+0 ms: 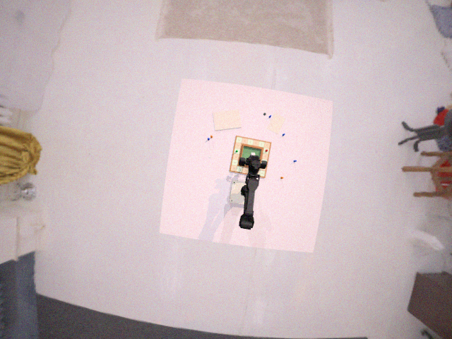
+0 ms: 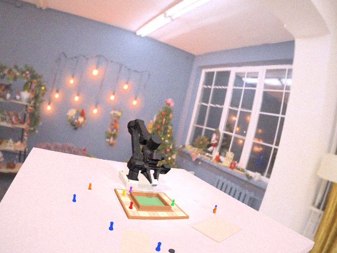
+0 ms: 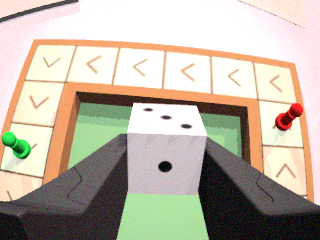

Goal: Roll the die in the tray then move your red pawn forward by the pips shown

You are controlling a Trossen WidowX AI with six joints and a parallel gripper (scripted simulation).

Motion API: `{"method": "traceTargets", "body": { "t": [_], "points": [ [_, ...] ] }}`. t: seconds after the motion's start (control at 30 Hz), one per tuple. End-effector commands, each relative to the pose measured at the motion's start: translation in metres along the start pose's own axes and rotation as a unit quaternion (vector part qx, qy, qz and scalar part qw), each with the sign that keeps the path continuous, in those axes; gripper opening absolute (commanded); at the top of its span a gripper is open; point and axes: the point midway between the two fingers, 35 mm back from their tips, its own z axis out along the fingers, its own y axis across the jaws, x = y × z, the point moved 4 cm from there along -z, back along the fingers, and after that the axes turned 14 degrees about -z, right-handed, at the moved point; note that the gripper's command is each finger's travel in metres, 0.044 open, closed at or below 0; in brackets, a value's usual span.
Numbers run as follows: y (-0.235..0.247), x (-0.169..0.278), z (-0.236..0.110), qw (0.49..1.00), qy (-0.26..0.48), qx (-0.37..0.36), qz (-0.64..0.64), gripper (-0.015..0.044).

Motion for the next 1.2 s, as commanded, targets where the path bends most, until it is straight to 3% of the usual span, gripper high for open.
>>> {"method": "traceTargets", "body": {
  "t": [0.0,0.53,0.83,1.07,1.17],
  "points": [
    [0.0,-0.001,-0.003,1.0,-0.003,0.0,0.003,0.0],
    [0.0,0.0,-0.002,1.0,-0.001,0.0,0.0,0.0],
    [0.0,-0.001,-0.003,1.0,-0.001,0.0,0.0,0.0236],
    [-0.007,-0.029,-0.028,1.0,-0.003,0.0,0.003,0.042],
    [-0.007,-0.029,-0.028,1.0,0.001,-0.001,0.003,0.044]
  ]
}}
